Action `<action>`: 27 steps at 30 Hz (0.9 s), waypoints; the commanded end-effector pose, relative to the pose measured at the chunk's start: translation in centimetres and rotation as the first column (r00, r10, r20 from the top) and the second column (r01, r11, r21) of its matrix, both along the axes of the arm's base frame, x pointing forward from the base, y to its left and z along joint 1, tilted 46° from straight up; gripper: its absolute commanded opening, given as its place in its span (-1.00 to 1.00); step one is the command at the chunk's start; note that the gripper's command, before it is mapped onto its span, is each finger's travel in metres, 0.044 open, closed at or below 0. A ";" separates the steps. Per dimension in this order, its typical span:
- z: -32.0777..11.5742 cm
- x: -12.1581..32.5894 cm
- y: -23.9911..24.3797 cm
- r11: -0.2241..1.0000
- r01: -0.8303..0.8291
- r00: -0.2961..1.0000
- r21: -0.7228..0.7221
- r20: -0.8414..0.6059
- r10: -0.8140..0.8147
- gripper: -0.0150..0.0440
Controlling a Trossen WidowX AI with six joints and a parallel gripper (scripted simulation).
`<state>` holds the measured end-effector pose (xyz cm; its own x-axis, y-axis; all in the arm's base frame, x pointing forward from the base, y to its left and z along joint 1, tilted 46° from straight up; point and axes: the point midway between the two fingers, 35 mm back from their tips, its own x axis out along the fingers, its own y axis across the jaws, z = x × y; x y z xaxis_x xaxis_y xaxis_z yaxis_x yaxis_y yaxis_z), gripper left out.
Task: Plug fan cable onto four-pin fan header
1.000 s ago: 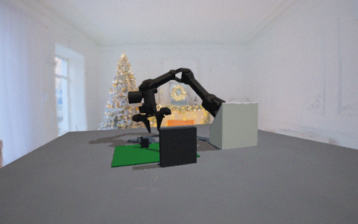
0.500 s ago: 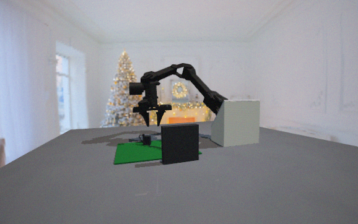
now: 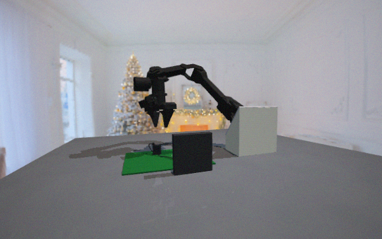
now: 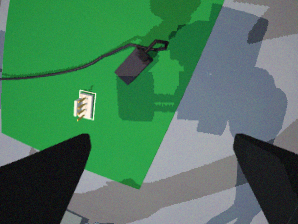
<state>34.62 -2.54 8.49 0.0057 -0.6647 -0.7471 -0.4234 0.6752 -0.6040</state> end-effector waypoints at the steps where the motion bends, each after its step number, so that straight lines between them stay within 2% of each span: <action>1: 0.2 1.0 5.0 0.928 0.370 0.859 0.042 0.366 -0.359 1.00; 4: 0.4 1.1 6.9 0.868 0.488 0.735 0.096 0.491 -0.467 1.00; 6: 0.4 1.1 7.3 0.852 0.512 0.702 0.111 0.518 -0.489 1.00; 22: 0.4 1.1 7.3 0.852 0.512 0.702 0.111 0.518 -0.489 1.00; 27: -2.1 1.6 5.0 0.852 0.511 0.702 0.114 0.517 -0.490 1.00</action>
<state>36.22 4.08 7.98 0.0486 -0.6997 -0.7128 0.3543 0.6793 -0.6426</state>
